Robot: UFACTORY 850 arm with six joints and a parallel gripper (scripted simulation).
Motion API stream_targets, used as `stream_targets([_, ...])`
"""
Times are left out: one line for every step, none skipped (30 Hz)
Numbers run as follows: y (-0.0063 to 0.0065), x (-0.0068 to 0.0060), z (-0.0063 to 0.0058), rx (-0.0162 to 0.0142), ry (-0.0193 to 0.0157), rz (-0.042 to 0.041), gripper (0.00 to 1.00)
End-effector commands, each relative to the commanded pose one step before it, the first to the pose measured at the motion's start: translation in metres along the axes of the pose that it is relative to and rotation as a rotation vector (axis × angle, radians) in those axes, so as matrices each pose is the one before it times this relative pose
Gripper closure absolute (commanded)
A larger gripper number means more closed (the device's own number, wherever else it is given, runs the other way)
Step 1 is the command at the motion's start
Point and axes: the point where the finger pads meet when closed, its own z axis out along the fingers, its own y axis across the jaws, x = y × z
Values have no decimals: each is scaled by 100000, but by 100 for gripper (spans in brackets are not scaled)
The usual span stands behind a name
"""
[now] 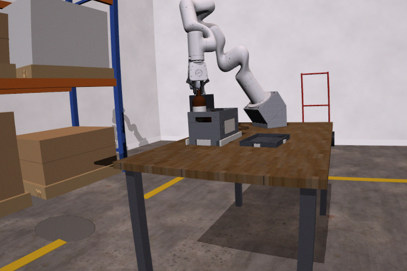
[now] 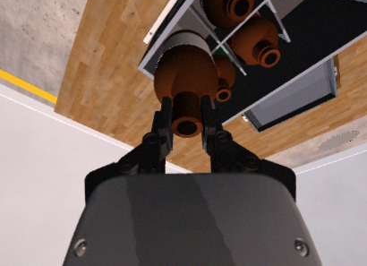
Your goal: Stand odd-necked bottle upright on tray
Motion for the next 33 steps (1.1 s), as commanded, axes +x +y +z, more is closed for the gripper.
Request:
stream_targets([-59,-38,-498,103,-114,49,100])
stream_targets([0,0,-115,0,0,0,100])
stream_targets([0,0,-117,1,0,0,100])
stream_targets([0,0,-120,0,0,0,100])
stream_targets([0,0,-122,-1,0,0,100])
stream_targets([0,0,-122,0,0,0,100])
stream_targets([0,0,-123,1,0,0,100])
stream_targets([0,0,-123,0,0,0,100])
stream_targets([0,0,-123,-1,-1,0,100])
stream_targets([0,0,-121,1,1,0,100])
stream_targets([0,0,-119,0,0,0,100])
stream_targets([0,0,-118,-1,0,0,100])
stream_targets([0,0,-115,-1,0,0,100])
stream_targets([0,0,0,0,0,0,100])
stream_targets([0,0,0,0,0,0,100])
stream_targets([0,0,-112,1,0,0,100])
stream_targets([0,0,-108,0,0,0,100])
stream_targets([0,0,-105,-1,0,0,100])
stream_targets([0,0,-101,-1,0,0,100])
stream_targets([0,0,-95,1,0,0,100])
stream_targets([0,0,-91,0,0,0,100])
stream_targets([0,0,-86,0,0,0,100])
stream_targets([0,0,-80,0,0,0,100])
stream_targets([0,0,-75,-1,0,0,100])
stream_targets([0,0,-68,1,0,0,100])
stream_targets([0,0,-62,0,0,0,100])
stream_targets([0,0,-56,0,0,0,100])
stream_targets([0,0,-50,0,0,0,100])
stream_targets([0,0,-44,0,0,0,100])
stream_targets([0,0,-39,0,0,0,100])
stream_targets([0,0,0,0,0,0,100])
stream_targets([0,0,0,0,0,0,100])
stream_targets([0,0,-33,0,0,0,100])
